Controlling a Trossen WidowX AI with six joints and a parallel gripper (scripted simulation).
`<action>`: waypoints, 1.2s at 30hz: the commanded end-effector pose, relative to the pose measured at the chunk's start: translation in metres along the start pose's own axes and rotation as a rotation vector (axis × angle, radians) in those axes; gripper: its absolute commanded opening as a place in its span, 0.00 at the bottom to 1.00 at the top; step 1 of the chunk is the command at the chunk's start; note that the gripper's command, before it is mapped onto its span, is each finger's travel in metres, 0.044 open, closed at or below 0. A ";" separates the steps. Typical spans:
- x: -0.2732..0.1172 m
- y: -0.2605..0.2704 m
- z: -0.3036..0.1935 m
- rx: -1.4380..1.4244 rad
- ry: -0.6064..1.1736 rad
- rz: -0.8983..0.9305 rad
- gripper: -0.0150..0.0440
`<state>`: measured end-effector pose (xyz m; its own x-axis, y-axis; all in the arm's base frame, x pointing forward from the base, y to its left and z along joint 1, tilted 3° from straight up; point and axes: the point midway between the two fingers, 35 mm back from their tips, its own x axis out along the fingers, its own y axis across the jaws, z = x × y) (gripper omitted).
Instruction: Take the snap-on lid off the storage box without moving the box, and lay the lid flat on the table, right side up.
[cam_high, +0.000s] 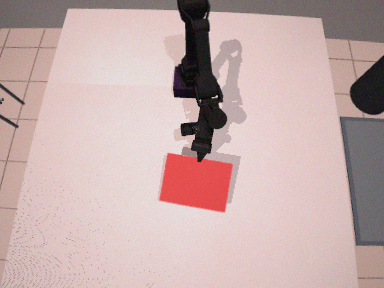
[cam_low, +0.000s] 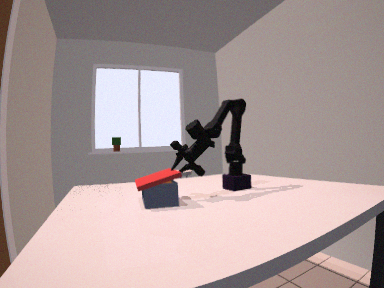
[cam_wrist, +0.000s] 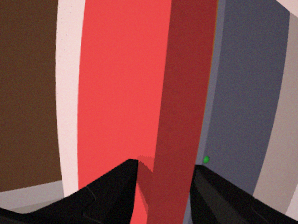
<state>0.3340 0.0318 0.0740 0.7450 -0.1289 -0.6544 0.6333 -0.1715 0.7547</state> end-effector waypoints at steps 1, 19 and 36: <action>-0.004 0.010 -0.001 0.002 0.007 0.012 0.25; -0.011 0.035 -0.001 0.002 0.007 0.012 0.25; -0.016 0.060 -0.001 0.001 0.006 0.014 0.25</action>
<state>0.3560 0.0250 0.1204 0.7445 -0.1277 -0.6553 0.6342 -0.1713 0.7540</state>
